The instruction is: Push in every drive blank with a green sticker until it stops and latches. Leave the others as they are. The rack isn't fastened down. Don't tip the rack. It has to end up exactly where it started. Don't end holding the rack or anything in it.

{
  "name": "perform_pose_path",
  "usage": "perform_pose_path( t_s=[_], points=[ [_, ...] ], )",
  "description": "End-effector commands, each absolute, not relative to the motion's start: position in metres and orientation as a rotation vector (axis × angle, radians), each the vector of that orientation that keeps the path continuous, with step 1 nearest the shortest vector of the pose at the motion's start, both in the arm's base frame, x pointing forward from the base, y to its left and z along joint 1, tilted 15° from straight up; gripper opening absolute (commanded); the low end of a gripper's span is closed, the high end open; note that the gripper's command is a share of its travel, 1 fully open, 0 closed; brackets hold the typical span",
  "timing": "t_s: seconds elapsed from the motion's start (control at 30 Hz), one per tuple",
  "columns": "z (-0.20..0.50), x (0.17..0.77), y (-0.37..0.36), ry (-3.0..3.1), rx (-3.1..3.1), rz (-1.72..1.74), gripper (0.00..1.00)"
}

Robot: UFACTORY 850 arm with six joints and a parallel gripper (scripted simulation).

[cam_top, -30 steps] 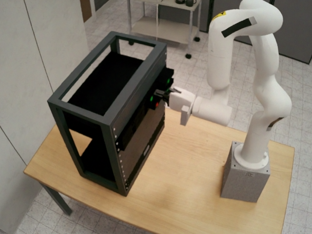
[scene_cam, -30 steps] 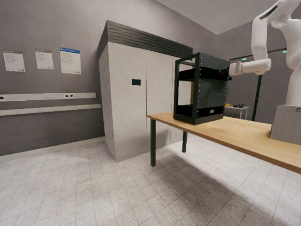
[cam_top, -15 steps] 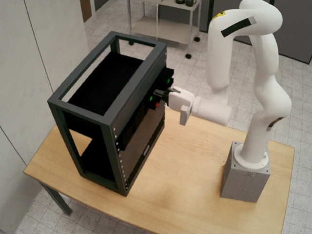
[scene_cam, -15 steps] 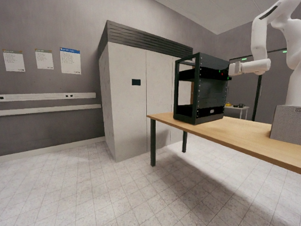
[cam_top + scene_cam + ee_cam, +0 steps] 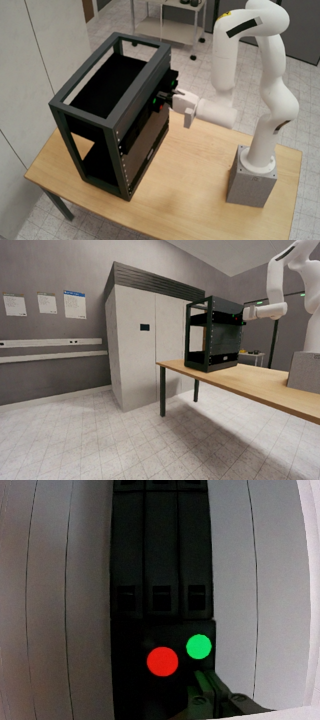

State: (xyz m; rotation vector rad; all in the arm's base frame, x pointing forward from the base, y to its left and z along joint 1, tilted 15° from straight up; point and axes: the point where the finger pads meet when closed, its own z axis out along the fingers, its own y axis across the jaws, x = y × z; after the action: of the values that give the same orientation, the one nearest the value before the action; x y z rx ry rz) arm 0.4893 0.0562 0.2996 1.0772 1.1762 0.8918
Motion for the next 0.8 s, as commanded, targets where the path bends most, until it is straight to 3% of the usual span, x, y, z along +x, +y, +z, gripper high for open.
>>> perform_pose_path(
  t_s=[0.0,0.77],
  points=[
    [0.3004,0.491,0.0562,1.174,1.076,0.893,0.0],
    [0.3005,0.494,0.0557,1.174,1.076,0.893,0.0]
  ],
)
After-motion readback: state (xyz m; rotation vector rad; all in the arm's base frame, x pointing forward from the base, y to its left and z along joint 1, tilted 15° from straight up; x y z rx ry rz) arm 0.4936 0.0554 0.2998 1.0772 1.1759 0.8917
